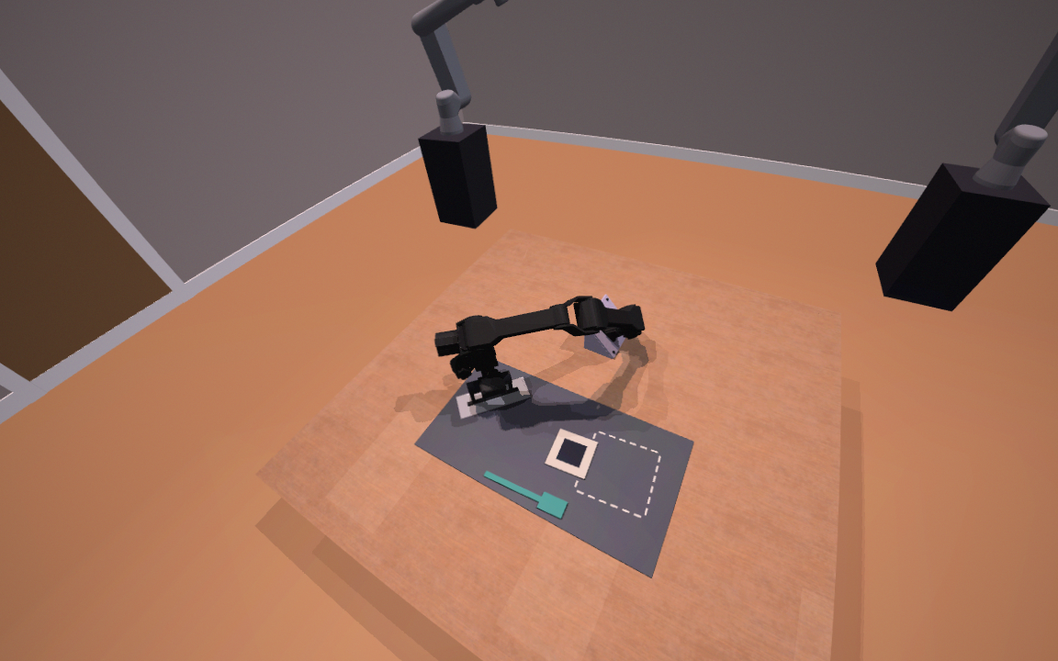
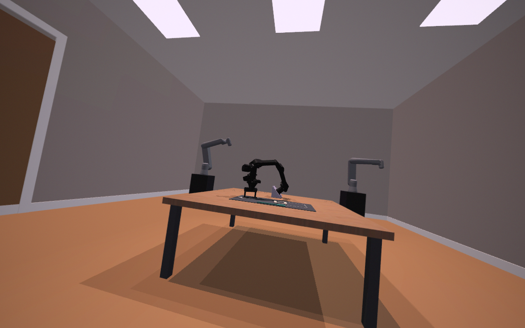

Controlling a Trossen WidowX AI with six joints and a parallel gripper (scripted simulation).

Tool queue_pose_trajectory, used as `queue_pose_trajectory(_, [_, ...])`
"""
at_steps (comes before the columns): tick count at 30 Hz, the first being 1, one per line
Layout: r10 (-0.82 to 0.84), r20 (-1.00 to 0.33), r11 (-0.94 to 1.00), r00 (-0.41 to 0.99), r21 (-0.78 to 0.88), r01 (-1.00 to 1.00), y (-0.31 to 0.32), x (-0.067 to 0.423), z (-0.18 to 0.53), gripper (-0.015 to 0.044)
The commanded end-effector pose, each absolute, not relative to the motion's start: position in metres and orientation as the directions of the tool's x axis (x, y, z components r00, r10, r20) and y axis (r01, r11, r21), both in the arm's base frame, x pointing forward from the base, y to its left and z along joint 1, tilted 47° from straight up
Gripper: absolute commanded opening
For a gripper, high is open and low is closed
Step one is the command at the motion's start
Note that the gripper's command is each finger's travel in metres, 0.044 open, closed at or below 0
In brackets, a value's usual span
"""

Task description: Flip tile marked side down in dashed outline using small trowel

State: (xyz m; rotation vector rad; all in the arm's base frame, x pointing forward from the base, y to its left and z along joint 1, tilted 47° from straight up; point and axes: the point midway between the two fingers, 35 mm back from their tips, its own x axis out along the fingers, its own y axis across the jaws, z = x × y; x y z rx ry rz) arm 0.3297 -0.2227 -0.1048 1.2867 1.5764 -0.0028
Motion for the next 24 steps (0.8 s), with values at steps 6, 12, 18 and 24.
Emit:
queue_pose_trajectory(6, [0.71, -0.692, 0.254, 0.129, 0.423, 0.87, -0.2217, 0.3294, -0.1051, 0.013])
queue_pose_trajectory(12, [0.71, -0.692, 0.136, 0.129, 0.315, 0.939, -0.2217, 0.3294, -0.1051, 0.013])
queue_pose_trajectory(18, [0.71, -0.692, 0.014, 0.129, 0.198, 0.98, -0.2217, 0.3294, -0.1051, 0.013])
queue_pose_trajectory(24, [0.71, -0.692, -0.094, 0.129, 0.089, 0.992, -0.2217, 0.3294, -0.1051, 0.013])
